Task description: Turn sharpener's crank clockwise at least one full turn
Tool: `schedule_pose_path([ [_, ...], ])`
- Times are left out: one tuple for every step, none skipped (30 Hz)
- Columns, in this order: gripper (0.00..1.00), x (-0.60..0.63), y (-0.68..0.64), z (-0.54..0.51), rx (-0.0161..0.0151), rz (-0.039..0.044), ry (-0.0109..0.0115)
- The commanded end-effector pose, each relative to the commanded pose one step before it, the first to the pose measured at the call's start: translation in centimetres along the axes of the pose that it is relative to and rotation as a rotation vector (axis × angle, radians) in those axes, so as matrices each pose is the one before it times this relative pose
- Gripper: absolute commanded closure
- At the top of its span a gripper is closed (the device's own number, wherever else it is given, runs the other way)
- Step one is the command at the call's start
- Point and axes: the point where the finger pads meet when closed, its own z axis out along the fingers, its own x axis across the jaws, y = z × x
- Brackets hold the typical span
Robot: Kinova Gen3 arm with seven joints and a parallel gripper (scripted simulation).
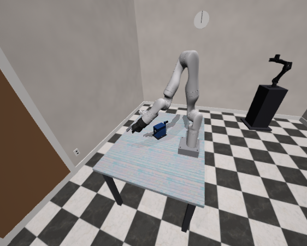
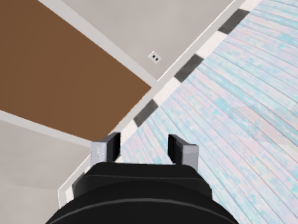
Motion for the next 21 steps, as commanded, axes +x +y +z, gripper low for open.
schedule_pose_path([
  [0.0, 0.003, -0.145, 0.029, 0.00073, 0.00361, 0.00021],
  [0.0, 0.066, -0.077, 0.048, -0.0003, 0.00271, 0.00154],
  [0.0, 0.089, -0.105, 0.065, -0.0004, 0.00366, 0.00208],
  [0.0, 0.115, -0.136, 0.082, -0.0005, 0.00472, 0.00269],
  [0.0, 0.143, -0.169, 0.101, -0.00061, 0.00586, 0.00335],
  [0.0, 0.173, -0.206, 0.121, -0.00071, 0.00707, 0.00406],
  [0.0, 0.204, -0.246, 0.14, -0.00081, 0.00835, 0.00481],
  [0.0, 0.237, -0.288, 0.159, -0.00089, 0.00968, 0.0056],
  [0.0, 0.272, -0.332, 0.177, -0.00096, 0.01104, 0.00642],
  [0.0, 0.307, -0.379, 0.193, -0.00101, 0.01242, 0.00727],
  [0.0, 0.342, -0.428, 0.208, -0.00103, 0.01382, 0.00815],
  [0.0, 0.0, 0.0, 0.0, 0.0, 0.0, 0.0],
  [0.0, 0.0, 0.0, 0.0, 0.0, 0.0, 0.0],
  [0.0, 0.379, -0.479, 0.221, -0.00102, 0.01523, 0.00905],
  [0.0, 0.415, -0.531, 0.231, -0.00098, 0.01664, 0.00996],
  [0.0, 0.451, -0.585, 0.238, -0.00091, 0.01803, 0.01089],
  [0.0, 0.487, -0.64, 0.241, -0.0008, 0.01941, 0.01182],
  [0.0, 0.523, -0.696, 0.242, -0.00065, 0.02077, 0.01276],
  [0.0, 0.557, -0.752, 0.239, -0.00045, 0.0221, 0.0137],
  [0.0, 0.591, -0.808, 0.232, -0.00022, 0.0234, 0.01464],
  [0.0, 0.624, -0.864, 0.221, 0.00006, 0.02467, 0.01556],
])
